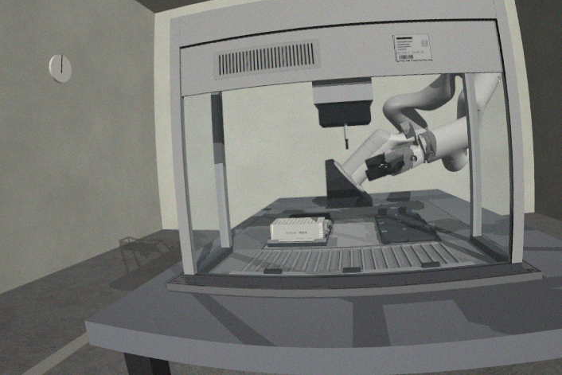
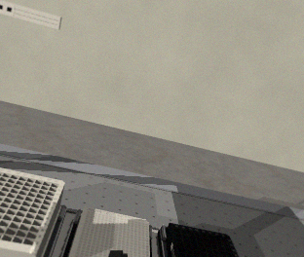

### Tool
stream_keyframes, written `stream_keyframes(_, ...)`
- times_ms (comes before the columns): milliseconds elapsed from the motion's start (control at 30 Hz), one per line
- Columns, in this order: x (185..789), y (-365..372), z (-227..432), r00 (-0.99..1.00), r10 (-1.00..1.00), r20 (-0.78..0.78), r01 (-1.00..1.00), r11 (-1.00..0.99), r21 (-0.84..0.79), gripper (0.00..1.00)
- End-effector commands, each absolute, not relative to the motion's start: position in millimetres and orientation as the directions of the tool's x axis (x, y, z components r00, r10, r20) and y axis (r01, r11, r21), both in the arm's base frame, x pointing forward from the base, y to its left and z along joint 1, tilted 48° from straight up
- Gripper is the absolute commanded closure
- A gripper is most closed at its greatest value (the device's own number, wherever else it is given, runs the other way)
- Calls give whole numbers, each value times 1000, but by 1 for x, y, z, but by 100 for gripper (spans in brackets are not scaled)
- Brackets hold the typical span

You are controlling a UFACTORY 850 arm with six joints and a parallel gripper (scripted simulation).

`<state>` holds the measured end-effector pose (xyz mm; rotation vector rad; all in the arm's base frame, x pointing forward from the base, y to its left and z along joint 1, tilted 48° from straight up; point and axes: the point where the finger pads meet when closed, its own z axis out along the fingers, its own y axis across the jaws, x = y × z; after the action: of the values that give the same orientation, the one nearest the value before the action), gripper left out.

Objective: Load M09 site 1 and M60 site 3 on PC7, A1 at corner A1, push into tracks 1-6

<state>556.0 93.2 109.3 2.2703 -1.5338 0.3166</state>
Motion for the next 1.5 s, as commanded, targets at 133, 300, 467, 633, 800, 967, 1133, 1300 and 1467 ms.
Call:
stream_keyframes(133,546,73,88,375,-879,297,-914,-296,277,0)
stream_keyframes(300,541,66,78,367,-898,241,-905,-285,316,0)
stream_keyframes(467,536,59,66,350,-923,158,-892,-276,359,0)
stream_keyframes(633,531,51,50,322,-945,59,-877,-274,394,0)
stream_keyframes(800,528,46,35,287,-957,-46,-867,-280,413,0)
stream_keyframes(967,527,42,24,249,-957,-146,-863,-288,416,0)
stream_keyframes(1133,532,38,9,202,-942,-268,-868,-299,397,0)
stream_keyframes(1300,539,35,-2,157,-909,-386,-883,-304,357,0)
stream_keyframes(1467,547,31,-11,125,-866,-483,-904,-300,304,0)
